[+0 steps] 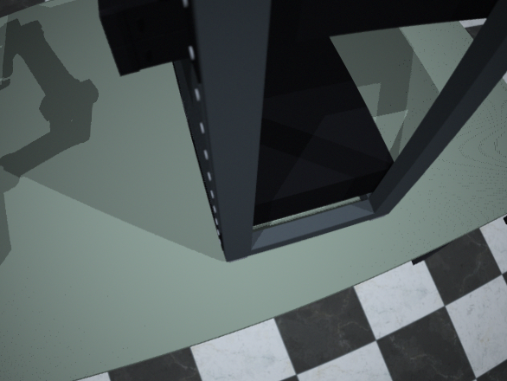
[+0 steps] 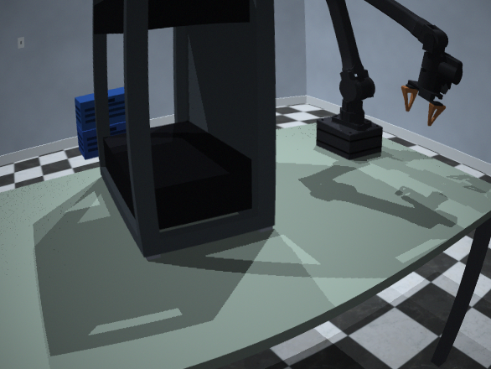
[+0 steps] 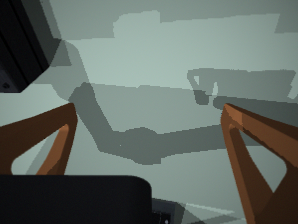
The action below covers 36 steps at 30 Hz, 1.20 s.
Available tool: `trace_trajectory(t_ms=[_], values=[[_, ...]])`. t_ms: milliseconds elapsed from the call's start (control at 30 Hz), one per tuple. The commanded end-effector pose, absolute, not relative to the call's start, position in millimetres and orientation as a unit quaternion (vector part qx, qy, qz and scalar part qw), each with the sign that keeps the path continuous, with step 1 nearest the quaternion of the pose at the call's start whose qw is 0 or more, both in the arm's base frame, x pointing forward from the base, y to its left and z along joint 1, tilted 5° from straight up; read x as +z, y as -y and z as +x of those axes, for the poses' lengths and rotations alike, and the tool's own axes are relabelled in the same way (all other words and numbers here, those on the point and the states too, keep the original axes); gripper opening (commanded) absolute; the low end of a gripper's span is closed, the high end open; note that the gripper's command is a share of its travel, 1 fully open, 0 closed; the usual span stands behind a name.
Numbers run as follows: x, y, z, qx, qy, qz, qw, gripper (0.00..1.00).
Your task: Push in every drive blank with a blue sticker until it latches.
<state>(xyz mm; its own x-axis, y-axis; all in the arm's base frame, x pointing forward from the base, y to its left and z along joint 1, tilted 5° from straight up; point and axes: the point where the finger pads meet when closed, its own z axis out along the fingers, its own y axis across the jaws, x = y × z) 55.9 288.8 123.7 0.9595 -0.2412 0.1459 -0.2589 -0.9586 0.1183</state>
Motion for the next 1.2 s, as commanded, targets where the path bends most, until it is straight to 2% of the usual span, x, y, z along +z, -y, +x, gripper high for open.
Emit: trace_trajectory(t_ms=[0, 567, 1033, 1067, 1167], values=[[133.4, -298.9, 57.3, 0.065, 0.128, 0.988, 0.053, 1.0], [131.7, -290.5, 70.6, 0.054, 0.157, 0.985, 0.037, 1.0], [142.0, -285.6, 105.3, 0.032, 0.225, 0.974, -0.014, 1.0], [161.9, -300.8, 115.0, 0.032, 0.234, 0.971, -0.044, 1.0], [148.0, -281.6, 123.0, 0.024, 0.26, 0.964, -0.041, 1.0]])
